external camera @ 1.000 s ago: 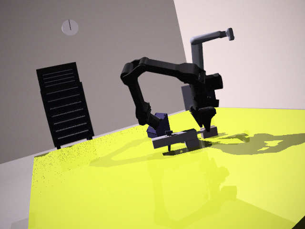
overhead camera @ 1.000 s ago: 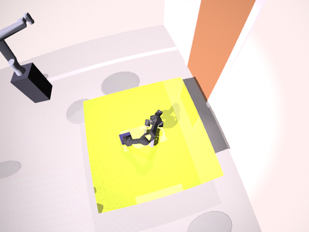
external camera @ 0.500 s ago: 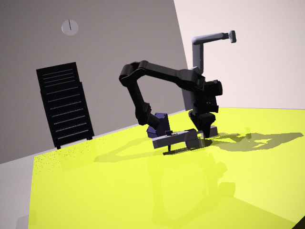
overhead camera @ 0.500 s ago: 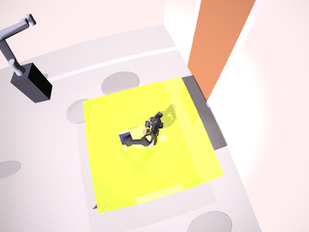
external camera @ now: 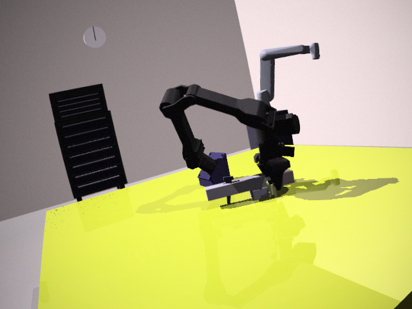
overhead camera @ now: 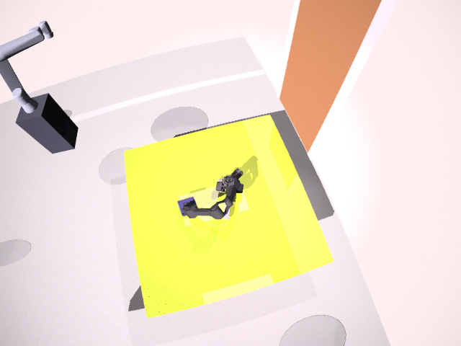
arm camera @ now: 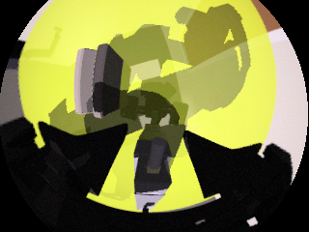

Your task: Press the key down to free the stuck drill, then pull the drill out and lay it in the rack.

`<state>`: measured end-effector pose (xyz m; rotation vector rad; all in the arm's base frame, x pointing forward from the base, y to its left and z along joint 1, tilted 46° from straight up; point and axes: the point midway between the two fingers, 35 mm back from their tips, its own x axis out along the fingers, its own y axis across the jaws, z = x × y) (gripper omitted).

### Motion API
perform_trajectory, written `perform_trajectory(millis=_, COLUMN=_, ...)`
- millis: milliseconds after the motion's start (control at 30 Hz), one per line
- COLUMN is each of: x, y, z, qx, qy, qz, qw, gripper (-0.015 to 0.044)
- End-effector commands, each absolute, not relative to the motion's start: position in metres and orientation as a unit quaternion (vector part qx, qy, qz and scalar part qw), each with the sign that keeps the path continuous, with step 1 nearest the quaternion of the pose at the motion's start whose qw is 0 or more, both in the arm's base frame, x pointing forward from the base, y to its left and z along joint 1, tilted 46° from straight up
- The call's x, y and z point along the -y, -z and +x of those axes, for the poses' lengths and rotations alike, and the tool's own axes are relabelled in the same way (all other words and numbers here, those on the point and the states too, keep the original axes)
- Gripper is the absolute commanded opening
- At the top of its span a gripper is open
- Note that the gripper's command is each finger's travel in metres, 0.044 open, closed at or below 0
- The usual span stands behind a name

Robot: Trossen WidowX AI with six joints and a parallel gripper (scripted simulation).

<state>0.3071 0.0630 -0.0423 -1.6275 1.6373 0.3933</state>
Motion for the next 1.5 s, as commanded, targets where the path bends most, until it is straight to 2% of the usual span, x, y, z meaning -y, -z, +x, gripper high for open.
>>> perform_trajectory(millis=0, x=-0.063, y=0.042, z=0.307, qx=-0.644, qy=-0.154, qz=-0.640, qw=0.390, gripper=0.0282)
perform_trajectory(millis=333, x=-0.063, y=0.042, z=0.307, qx=-0.644, qy=-0.154, qz=-0.640, qw=0.390, gripper=0.0020)
perform_trajectory(millis=433, x=-0.063, y=0.042, z=0.307, qx=-0.644, qy=-0.154, qz=-0.640, qw=0.390, gripper=0.0000)
perform_trajectory(millis=1467, x=-0.090, y=0.067, z=0.318, qx=-0.644, qy=-0.154, qz=-0.641, qw=0.388, gripper=0.0000)
